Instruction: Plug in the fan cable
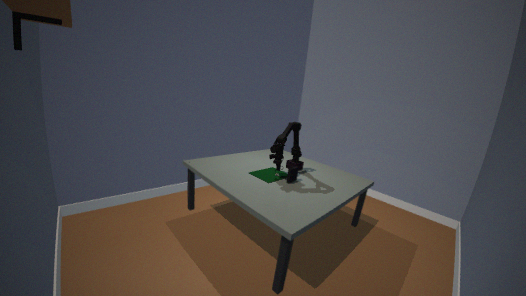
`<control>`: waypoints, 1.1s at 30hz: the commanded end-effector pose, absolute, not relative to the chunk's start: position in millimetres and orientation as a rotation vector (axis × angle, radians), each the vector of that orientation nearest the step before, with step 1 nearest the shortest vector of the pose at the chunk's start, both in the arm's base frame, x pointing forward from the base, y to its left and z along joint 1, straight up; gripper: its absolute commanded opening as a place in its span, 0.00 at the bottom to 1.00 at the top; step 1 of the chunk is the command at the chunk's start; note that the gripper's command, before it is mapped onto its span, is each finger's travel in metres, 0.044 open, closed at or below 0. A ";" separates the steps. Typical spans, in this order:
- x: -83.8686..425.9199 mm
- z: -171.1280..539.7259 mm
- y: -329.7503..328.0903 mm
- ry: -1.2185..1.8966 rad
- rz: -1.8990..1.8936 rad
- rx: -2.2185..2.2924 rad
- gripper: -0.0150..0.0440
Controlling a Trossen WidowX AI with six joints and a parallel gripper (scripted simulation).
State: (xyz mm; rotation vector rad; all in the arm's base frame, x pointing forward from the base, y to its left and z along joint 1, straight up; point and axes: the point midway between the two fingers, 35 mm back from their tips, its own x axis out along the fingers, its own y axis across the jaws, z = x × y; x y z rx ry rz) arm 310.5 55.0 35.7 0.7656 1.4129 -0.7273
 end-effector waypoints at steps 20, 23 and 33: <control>313.2 25.6 51.0 1.407 -0.722 0.759 0.25; 313.2 16.1 50.9 1.408 -0.721 0.758 0.25; 313.2 16.1 50.9 1.408 -0.721 0.758 0.25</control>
